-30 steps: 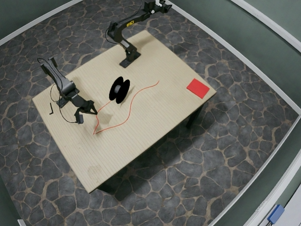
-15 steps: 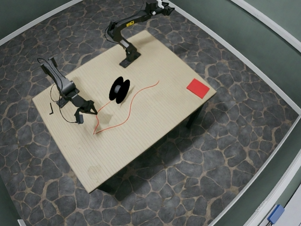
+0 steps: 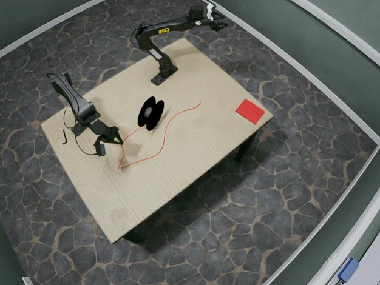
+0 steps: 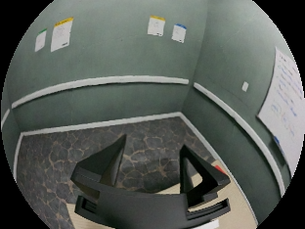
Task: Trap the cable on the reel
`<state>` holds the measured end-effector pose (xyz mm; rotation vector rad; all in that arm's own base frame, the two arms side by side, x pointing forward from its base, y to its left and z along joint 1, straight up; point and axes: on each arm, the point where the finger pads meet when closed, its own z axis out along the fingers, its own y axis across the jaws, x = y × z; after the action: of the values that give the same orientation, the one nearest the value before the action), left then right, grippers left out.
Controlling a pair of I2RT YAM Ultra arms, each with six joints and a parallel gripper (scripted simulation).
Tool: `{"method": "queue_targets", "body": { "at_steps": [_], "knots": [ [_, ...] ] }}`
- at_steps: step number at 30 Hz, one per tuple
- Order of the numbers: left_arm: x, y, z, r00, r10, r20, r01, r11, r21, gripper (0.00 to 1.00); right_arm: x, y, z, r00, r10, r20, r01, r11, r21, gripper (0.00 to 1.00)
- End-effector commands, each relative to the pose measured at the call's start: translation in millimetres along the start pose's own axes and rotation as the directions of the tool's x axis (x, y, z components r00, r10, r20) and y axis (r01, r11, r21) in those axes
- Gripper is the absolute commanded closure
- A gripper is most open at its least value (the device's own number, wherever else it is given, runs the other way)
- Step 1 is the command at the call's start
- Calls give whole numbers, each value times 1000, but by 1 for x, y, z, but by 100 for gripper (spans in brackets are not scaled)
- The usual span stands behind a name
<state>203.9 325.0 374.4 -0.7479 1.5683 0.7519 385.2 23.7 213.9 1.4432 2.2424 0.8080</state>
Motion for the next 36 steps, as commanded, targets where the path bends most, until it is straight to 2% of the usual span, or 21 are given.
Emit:
{"method": "queue_targets", "body": {
  "at_steps": [1,2,3,8,12,17,19,23,27,34,36],
  "knots": [
    [21,-29,7,997,35,-65,-29,995,97,25,-1,3,-7,1000,-17,8,17,1000,-23,100],
    [21,-29,7,997,35,-65,-29,995,97,25,-1,3,-7,1000,-17,8,17,1000,-23,100],
    [16,-40,4,997,47,-55,-39,991,129,25,-1,3,-7,1000,-17,8,17,1000,-23,100],
    [36,-106,-2,989,111,-92,-75,941,331,25,-1,3,-7,1000,-17,8,17,1000,-23,100],
    [45,-160,-19,982,170,-88,-106,864,492,25,-1,3,-7,1000,-17,8,17,1000,-23,100],
    [61,-226,-53,967,248,-65,-138,720,680,25,-1,3,-7,1000,-17,8,17,1000,-23,100],
    [61,-226,-53,967,248,-65,-138,720,680,25,-1,3,-7,1000,-17,8,17,1000,-23,100],
    [79,-273,-91,950,310,-37,-154,568,809,25,-1,3,-7,1000,-17,8,17,1000,-23,100],
    [89,-312,-136,935,354,20,-170,397,902,25,-1,3,-7,1000,-17,8,17,1000,-23,100],
    [113,-357,-221,905,406,127,-174,79,982,25,-1,3,-7,1000,-17,8,17,1000,-23,100],
    [113,-357,-221,905,406,127,-174,79,982,25,-1,3,-7,1000,-17,8,17,1000,-23,100]
  ]
}}
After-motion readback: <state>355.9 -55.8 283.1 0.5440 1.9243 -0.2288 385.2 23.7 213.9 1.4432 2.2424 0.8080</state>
